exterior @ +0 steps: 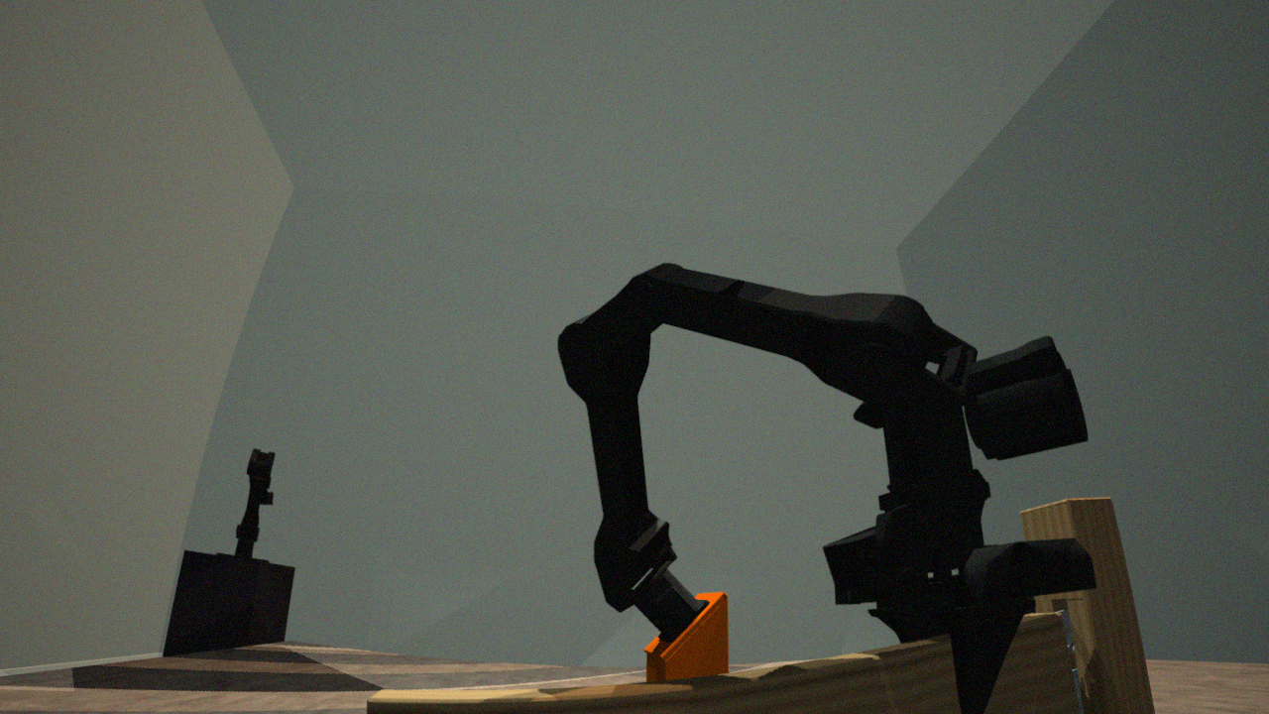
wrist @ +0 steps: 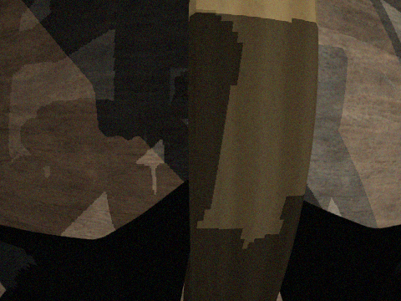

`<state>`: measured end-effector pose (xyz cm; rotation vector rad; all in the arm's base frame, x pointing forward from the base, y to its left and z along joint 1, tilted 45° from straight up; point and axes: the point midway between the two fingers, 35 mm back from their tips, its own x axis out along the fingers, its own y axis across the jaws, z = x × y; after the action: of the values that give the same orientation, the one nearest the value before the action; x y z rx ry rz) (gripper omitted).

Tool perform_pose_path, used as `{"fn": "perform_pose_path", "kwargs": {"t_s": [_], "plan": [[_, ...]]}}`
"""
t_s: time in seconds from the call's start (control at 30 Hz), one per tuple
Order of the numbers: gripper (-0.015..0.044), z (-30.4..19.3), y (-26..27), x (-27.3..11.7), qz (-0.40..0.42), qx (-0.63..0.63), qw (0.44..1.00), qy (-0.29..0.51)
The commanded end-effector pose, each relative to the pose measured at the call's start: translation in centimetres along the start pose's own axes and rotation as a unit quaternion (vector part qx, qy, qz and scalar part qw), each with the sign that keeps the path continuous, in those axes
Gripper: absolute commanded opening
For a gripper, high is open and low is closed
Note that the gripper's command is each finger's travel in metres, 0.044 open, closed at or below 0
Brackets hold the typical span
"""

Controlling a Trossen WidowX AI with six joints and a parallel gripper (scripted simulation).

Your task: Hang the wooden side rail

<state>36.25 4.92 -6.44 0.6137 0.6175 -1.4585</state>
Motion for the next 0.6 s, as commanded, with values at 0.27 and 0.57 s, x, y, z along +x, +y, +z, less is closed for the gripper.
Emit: {"fn": "perform_pose_path", "kwargs": {"t_s": [0.27,0.57], "plan": [[0.0,-0.45,0.05,-0.49,0.005,-0.001,1.0,0.002],[0.0,-0.55,0.12,-0.39,0.005,-0.001,1.0,0.002]]}}
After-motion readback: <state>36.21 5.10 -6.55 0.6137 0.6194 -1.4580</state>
